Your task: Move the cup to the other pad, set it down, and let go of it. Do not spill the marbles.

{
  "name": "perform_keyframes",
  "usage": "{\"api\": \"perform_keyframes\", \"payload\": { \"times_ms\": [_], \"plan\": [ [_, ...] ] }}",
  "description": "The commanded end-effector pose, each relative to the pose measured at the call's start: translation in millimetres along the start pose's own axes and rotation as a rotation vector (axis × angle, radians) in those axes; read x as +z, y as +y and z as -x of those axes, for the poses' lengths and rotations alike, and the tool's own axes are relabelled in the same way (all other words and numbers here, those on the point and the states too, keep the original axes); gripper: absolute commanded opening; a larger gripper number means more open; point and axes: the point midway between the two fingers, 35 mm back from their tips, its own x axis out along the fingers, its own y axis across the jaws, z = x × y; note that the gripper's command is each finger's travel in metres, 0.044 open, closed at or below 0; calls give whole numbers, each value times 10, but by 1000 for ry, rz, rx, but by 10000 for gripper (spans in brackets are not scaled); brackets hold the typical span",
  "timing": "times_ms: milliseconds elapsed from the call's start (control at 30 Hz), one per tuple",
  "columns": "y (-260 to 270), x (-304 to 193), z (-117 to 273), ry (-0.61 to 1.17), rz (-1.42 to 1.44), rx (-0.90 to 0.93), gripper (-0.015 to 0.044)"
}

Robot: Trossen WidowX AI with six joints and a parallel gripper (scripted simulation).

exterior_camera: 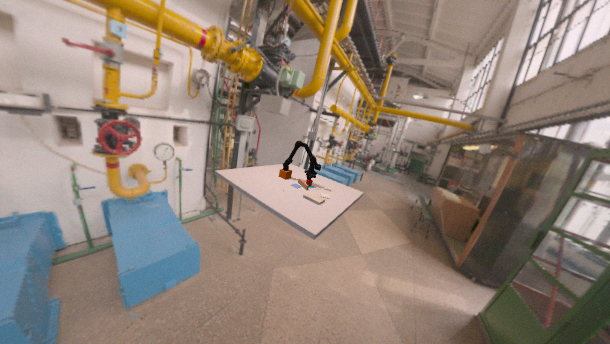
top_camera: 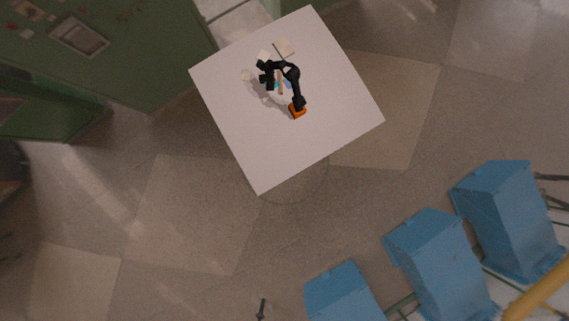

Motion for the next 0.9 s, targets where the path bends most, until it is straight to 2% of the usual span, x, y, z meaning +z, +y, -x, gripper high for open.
{"api": "perform_keyframes", "payload": {
  "times_ms": [0,633,867],
  "plan": [
    [-14,15,94,-6,0,-4,128],
    [-6,-16,403,-7,2,-1,128],
    [-6,-17,356,-2,1,-2,312]
  ]
}}
